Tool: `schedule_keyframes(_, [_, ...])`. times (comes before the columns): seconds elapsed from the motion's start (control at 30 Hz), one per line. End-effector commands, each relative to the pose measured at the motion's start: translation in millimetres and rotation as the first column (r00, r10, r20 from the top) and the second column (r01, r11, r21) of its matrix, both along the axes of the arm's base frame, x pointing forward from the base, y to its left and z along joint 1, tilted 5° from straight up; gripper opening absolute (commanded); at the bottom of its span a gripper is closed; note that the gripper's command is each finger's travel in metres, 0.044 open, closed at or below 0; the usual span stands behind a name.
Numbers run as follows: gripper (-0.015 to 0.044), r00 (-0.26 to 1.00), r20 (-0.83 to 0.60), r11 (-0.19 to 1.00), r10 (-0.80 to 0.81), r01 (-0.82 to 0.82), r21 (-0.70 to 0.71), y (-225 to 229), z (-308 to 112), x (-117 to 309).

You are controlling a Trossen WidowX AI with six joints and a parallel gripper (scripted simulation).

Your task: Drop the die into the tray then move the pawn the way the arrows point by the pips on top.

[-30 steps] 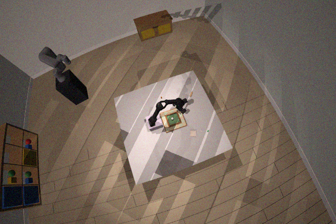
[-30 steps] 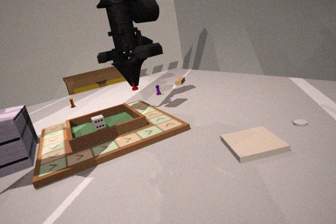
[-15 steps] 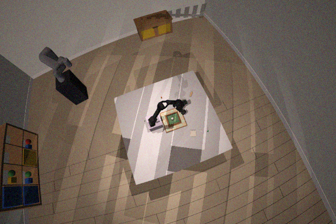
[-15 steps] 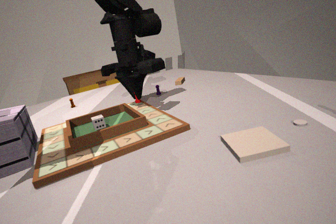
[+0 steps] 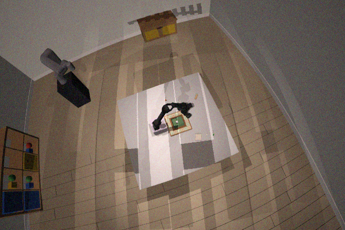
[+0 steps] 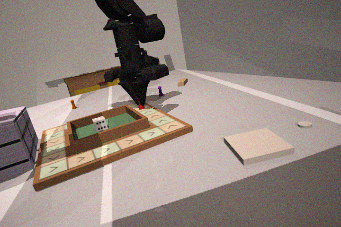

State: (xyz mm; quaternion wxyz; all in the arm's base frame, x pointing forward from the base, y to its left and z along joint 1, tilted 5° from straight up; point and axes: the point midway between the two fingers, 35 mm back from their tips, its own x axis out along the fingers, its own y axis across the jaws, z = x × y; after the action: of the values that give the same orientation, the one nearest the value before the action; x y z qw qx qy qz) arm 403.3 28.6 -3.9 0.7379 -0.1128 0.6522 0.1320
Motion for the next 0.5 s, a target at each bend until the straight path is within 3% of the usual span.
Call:
schedule_keyframes(0.0, [0.0131,1.000,0.002,1.000,0.000,0.000,0.000,0,1,0])
schedule_keyframes(0.17, [0.0263,1.000,0.002,1.000,0.000,0.000,0.000,0,4,0])
schedule_keyframes(0.3, [0.0368,1.000,-0.006,1.000,-0.004,0.004,-0.004,-2,48,-5])
schedule_keyframes(0.37, [0.0420,1.000,-0.006,1.000,-0.004,0.004,-0.004,-2,50,-5])
schedule_keyframes(0.47, [0.0440,1.000,-0.006,1.000,-0.004,0.004,-0.004,-2,50,-5])
